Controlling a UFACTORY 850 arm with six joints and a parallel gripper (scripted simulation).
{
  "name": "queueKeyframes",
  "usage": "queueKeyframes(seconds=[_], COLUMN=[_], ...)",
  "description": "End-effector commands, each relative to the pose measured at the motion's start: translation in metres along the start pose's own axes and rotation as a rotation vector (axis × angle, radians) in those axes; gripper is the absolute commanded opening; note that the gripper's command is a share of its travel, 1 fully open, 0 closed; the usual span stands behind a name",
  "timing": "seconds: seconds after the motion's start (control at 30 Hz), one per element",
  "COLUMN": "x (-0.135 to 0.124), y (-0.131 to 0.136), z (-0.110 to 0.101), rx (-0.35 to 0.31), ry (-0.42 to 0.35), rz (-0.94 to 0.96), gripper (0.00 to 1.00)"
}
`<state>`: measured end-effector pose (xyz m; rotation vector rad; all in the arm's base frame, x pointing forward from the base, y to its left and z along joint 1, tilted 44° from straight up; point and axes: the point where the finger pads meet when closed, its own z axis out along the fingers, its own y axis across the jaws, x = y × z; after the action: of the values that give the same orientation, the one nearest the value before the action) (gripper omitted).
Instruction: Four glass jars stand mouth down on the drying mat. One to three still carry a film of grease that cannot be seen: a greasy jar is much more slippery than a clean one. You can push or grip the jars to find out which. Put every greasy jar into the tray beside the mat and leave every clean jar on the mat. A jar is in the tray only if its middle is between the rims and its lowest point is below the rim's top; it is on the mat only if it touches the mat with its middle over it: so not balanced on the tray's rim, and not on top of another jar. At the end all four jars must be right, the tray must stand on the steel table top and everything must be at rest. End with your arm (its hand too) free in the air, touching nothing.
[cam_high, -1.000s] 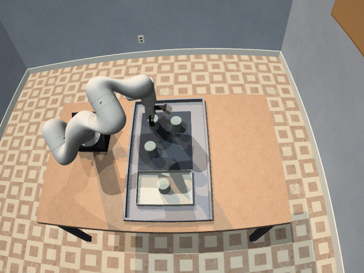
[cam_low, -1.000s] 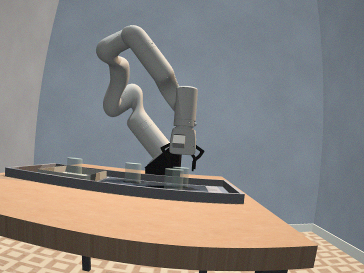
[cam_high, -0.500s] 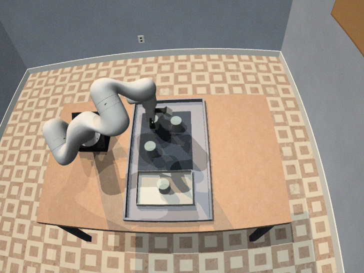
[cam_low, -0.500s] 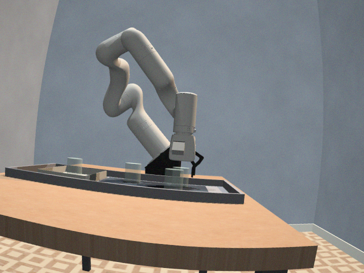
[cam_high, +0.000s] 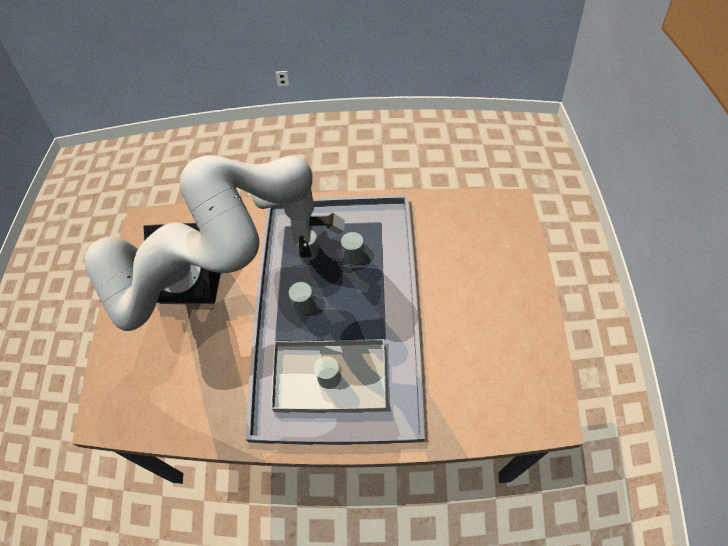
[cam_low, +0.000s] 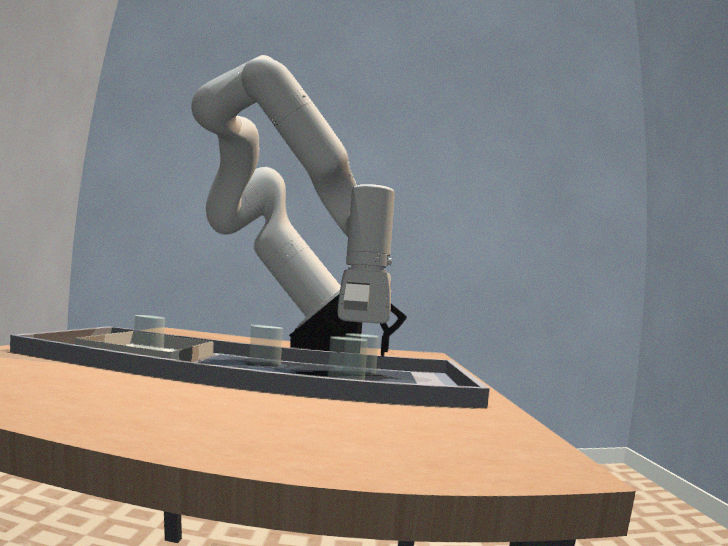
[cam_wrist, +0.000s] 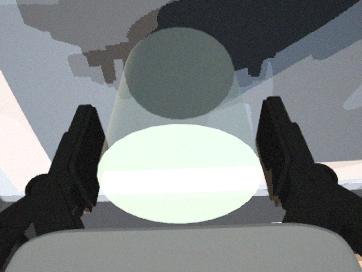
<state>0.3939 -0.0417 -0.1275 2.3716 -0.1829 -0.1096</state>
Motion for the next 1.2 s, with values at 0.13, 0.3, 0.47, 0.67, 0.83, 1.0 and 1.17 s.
queueKeyframes(seconds=[0.13,0.3,0.47,0.67,0.83,1.0,1.17], x=[0.0007,0.0007,0.0007,0.0007,0.0007,0.0007,0.0007], y=[-0.0003,-0.0003,-0.0003,-0.0003,-0.0003,-0.0003,-0.0003], z=[-0.0006,-0.0006,-0.0006,-0.0006,-0.0006,-0.0006,-0.0006], rx=[0.001,0.001,0.001,0.001,0.001,0.001,0.001], ry=[0.001,0.001,0.001,0.001,0.001,0.001,0.001], rz=[0.0,0.0,0.0,0.0,0.0,0.0,0.0], gripper=[0.88,0.88,0.88,0.85,0.85,0.85,0.82])
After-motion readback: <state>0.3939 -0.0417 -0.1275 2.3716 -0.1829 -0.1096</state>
